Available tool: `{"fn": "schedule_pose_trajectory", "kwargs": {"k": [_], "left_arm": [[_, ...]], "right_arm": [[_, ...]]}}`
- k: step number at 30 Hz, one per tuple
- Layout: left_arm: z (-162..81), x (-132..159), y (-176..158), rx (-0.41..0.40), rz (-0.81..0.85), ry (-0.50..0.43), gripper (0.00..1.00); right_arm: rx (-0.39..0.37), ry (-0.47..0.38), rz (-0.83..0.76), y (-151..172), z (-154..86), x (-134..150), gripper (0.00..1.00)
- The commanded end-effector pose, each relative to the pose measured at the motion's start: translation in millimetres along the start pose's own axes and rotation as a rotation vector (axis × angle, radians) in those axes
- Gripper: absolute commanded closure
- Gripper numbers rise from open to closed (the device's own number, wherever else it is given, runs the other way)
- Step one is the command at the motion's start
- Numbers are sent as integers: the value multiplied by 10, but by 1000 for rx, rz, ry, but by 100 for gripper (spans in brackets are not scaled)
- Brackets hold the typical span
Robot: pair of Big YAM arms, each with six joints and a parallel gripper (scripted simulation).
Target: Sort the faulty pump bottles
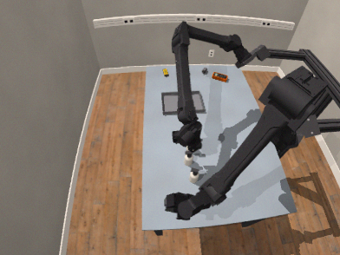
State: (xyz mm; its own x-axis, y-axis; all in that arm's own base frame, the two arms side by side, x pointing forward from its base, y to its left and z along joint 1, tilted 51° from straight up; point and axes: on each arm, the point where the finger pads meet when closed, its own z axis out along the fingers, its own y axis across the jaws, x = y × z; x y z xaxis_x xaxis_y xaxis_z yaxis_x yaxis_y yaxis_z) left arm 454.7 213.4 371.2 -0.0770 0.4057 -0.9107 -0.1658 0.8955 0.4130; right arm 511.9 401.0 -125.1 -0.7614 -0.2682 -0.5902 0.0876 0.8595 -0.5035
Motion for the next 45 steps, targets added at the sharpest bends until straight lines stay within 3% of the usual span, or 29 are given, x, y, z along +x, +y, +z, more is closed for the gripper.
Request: {"fn": "schedule_pose_trajectory", "kwargs": {"k": [1,9,13,33,36,45], "left_arm": [[86,-106,75,-9,19,-30,100],[26,-95,47,-7,16,-22,100],[26,-95,47,-7,16,-22,100],[26,-95,47,-7,16,-22,100],[26,-95,47,-7,16,-22,100],[26,-95,47,-7,16,-22,100]], "right_arm": [[-19,-14,30,72,-143,-113,49],[-24,-20,39,99,-148,-184,49],[-2,1,32,55,100,-164,49],[-6,-4,36,80,372,-212,49],[-15,-15,44,83,299,-293,49],[-6,-4,36,79,522,-212,49]]}}
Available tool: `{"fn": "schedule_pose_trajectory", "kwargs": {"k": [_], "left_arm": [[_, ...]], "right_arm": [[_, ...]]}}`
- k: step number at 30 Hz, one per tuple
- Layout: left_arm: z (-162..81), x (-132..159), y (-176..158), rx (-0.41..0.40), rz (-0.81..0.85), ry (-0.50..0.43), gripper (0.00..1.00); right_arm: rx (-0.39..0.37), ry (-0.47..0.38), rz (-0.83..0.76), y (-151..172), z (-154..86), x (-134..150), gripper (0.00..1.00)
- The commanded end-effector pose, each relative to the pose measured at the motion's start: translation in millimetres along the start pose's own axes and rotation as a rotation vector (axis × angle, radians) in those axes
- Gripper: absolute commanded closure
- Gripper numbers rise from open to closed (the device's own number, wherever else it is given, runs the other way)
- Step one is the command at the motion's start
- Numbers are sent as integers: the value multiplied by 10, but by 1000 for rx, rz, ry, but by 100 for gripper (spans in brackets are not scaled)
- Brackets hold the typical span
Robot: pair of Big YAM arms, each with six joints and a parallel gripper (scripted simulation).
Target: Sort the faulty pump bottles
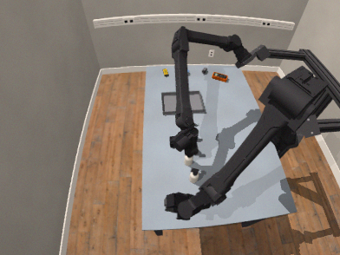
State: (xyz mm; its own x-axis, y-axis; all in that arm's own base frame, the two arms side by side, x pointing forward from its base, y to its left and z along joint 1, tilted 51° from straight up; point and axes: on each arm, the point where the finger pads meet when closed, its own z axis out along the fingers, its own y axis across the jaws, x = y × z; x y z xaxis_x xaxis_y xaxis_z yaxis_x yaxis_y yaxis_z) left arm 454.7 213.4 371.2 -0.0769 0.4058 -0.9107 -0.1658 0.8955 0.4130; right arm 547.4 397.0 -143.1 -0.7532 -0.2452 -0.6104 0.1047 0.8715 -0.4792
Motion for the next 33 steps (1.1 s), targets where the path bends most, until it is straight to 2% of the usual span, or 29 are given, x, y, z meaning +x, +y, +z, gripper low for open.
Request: {"fn": "schedule_pose_trajectory", "kwargs": {"k": [1,27,33], "left_arm": [[26,-95,47,-7,16,-22,100],[26,-95,47,-7,16,-22,100],[26,-95,47,-7,16,-22,100]], "right_arm": [[4,4,5,-9,178,-57,49],[4,4,5,-14,507,-52,49],[-6,-8,3,22,383,-120,49]]}}
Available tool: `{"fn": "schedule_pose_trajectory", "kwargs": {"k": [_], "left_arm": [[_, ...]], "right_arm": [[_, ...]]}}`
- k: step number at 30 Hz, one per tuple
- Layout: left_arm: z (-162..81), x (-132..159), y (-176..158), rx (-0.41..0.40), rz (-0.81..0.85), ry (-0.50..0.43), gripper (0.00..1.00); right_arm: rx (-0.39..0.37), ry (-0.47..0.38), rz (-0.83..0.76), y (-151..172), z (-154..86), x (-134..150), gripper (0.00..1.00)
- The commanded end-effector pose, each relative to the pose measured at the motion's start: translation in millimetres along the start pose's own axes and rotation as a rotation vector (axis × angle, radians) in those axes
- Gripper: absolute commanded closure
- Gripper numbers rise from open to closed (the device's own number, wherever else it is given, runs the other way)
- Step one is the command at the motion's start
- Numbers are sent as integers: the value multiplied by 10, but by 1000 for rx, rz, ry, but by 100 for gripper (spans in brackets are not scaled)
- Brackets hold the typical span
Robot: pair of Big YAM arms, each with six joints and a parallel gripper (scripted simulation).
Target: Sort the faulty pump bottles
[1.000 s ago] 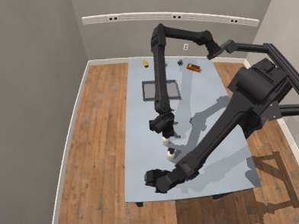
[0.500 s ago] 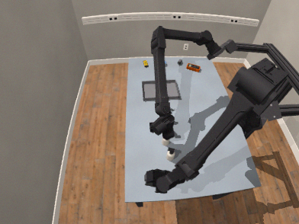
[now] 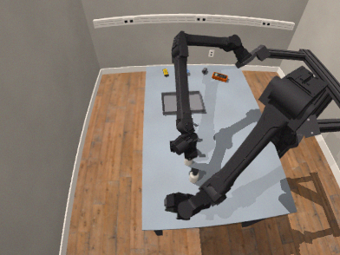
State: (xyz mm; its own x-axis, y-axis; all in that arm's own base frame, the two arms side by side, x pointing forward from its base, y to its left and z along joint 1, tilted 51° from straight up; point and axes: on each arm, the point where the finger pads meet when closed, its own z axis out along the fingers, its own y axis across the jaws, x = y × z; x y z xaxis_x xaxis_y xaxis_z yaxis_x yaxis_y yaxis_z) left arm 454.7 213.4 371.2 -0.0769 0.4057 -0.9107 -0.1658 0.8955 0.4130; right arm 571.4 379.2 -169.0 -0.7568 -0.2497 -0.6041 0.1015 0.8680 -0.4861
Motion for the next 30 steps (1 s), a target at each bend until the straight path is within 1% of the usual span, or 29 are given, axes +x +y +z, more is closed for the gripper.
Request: {"fn": "schedule_pose_trajectory", "kwargs": {"k": [1,3,4,8,9,10,11,12,14,15,17,20,21,23,25,28,29,30], "left_arm": [[26,-95,47,-7,16,-22,100],[26,-95,47,-7,16,-22,100],[26,-95,47,-7,16,-22,100],[26,-95,47,-7,16,-22,100],[26,-95,47,-7,16,-22,100],[26,-95,47,-7,16,-22,100],[26,-95,47,-7,16,-22,100],[26,-95,47,-7,16,-22,100],[26,-95,47,-7,16,-22,100],[26,-95,47,-7,16,-22,100],[26,-95,47,-7,16,-22,100],[26,-95,47,-7,16,-22,100],[26,-95,47,-7,16,-22,100],[26,-95,47,-7,16,-22,100],[26,-95,47,-7,16,-22,100],[26,-95,47,-7,16,-22,100],[26,-95,47,-7,16,-22,100],[26,-95,47,-7,16,-22,100]], "right_arm": [[-10,-13,11,27,-13,-141,49],[-10,-13,13,27,-13,-141,49],[-10,-13,13,27,-13,-141,53],[-10,-13,13,27,-13,-141,53],[-10,-13,13,27,-13,-141,58],[-10,-13,13,27,-13,-141,58],[-11,-12,6,46,-64,-81,58],[-11,-13,12,17,-23,-98,62],[-10,-10,9,13,-23,-91,62],[-9,-10,9,13,-23,-90,66],[-9,-10,9,13,-23,-90,66],[-14,-17,16,20,-52,-114,70],[-11,-12,6,41,-63,-61,72],[-11,-12,6,41,-63,-61,75],[-11,-12,6,41,-63,-61,75],[-15,-16,18,13,-71,-93,79],[-15,-16,18,13,-71,-93,90],[-11,-12,6,38,-63,-51,79]]}}
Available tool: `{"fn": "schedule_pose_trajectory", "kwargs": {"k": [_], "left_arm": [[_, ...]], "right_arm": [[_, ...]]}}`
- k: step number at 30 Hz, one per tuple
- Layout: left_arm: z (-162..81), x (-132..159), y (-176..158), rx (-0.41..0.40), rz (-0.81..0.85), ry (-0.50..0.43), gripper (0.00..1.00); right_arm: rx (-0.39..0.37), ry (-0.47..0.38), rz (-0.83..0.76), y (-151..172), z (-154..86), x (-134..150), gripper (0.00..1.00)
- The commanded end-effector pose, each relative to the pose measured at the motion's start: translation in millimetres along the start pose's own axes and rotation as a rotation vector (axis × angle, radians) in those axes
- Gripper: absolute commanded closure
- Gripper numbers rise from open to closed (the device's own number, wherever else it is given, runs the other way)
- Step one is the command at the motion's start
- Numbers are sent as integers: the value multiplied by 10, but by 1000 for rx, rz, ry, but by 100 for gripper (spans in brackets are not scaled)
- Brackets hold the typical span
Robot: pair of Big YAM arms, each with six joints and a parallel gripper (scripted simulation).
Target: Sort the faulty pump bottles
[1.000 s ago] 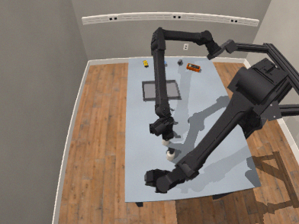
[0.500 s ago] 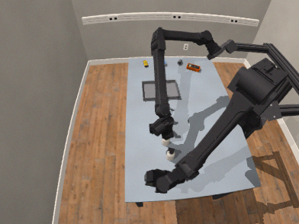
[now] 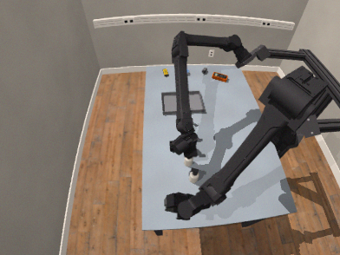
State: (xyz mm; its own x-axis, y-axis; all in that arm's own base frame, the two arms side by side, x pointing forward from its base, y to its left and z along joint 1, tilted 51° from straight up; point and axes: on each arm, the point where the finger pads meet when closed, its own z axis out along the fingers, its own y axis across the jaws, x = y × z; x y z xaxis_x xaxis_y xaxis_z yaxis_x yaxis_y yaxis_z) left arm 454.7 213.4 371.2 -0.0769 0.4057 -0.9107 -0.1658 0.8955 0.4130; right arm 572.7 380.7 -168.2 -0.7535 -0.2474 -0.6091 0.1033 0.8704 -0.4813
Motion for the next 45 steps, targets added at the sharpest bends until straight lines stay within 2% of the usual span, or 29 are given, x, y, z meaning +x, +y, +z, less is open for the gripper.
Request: {"fn": "schedule_pose_trajectory", "kwargs": {"k": [1,10,12,13,14,16,17,20,22,25,27,29,30,33,35,37,40,44,45], "left_arm": [[26,-95,47,-7,16,-22,100],[26,-95,47,-7,16,-22,100],[26,-95,47,-7,16,-22,100],[26,-95,47,-7,16,-22,100],[26,-95,47,-7,16,-22,100],[26,-95,47,-7,16,-22,100],[26,-95,47,-7,16,-22,100],[26,-95,47,-7,16,-22,100],[26,-95,47,-7,16,-22,100],[125,-48,-92,16,31,-24,100],[222,-30,-300,45,42,-27,100],[222,-30,-300,45,42,-27,100],[291,-15,-465,66,49,-29,100],[494,120,-1259,162,73,-19,100],[586,144,-1798,219,94,-21,100],[636,129,-2333,273,118,-30,100],[536,197,-3273,368,166,-32,100],[114,316,-4514,496,250,-43,100],[114,316,-4514,496,250,-43,100]], "right_arm": [[-17,-16,7,27,-175,-84,78],[-25,-26,5,87,-825,-85,78],[-25,-26,5,87,-825,-85,78],[-34,-33,28,110,-861,-169,78],[-31,-31,72,28,-777,-280,78],[-65,-44,114,42,-916,-484,78],[-51,-30,112,-97,-795,-517,78],[-77,-36,46,-386,-811,-712,78],[-96,-40,4,-811,-795,-909,78],[-112,-49,-29,-1325,-773,-1052,78],[-121,-59,-53,-1764,-754,-1117,78],[-121,-59,-53,-1764,-754,-1117,78],[-125,-68,-69,-2078,-746,-1135,78],[-127,-93,-93,-2864,-732,-1079,78],[-125,-105,-95,-3314,-714,-970,78],[-122,-114,-95,-3627,-707,-862,78],[-108,-119,-83,-4106,-682,-611,78],[-75,-111,-66,-4672,-653,-171,78],[-75,-111,-66,-4672,-653,-171,78]]}}
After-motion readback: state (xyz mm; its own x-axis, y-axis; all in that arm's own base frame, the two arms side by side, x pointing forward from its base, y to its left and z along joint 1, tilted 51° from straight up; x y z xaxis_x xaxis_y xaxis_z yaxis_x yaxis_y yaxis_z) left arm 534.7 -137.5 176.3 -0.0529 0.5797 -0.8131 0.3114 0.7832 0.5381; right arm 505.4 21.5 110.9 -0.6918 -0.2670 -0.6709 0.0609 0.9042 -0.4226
